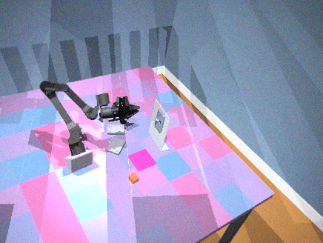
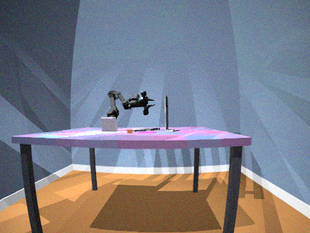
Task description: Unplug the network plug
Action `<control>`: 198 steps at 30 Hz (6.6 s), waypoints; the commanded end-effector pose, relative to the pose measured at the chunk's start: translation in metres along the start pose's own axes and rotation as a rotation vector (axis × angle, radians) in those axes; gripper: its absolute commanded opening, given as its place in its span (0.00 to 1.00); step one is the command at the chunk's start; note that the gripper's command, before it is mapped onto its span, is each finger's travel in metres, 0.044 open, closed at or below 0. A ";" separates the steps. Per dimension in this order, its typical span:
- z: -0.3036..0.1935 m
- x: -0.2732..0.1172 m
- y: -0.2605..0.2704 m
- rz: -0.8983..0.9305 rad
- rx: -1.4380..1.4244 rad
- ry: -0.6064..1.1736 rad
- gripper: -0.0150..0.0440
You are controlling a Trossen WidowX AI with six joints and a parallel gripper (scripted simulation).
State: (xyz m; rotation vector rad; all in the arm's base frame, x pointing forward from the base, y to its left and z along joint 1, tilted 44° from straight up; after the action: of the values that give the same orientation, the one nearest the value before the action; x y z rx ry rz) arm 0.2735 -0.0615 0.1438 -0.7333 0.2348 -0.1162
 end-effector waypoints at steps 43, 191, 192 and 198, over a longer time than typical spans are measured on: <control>-0.054 0.048 0.035 0.039 -0.248 0.125 0.52; -0.060 0.032 0.035 0.039 -0.249 0.126 0.25; -0.060 0.031 0.035 0.039 -0.249 0.126 0.25; -0.061 0.027 0.035 0.040 -0.249 0.126 0.25</control>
State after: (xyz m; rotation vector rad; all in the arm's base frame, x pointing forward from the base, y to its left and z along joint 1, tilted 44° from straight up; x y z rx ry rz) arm 0.2882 -0.0816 0.0714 -0.9657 0.3906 -0.1011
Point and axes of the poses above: the point midway between the two fingers, 35 mm back from their tips, its own x axis out along the fingers, its own y axis across the jaws, z = x × y, the point moved 6 cm from there along -x, back along the fingers, and after that the axes turned 10 degrees about -x, right-handed, at the moved point
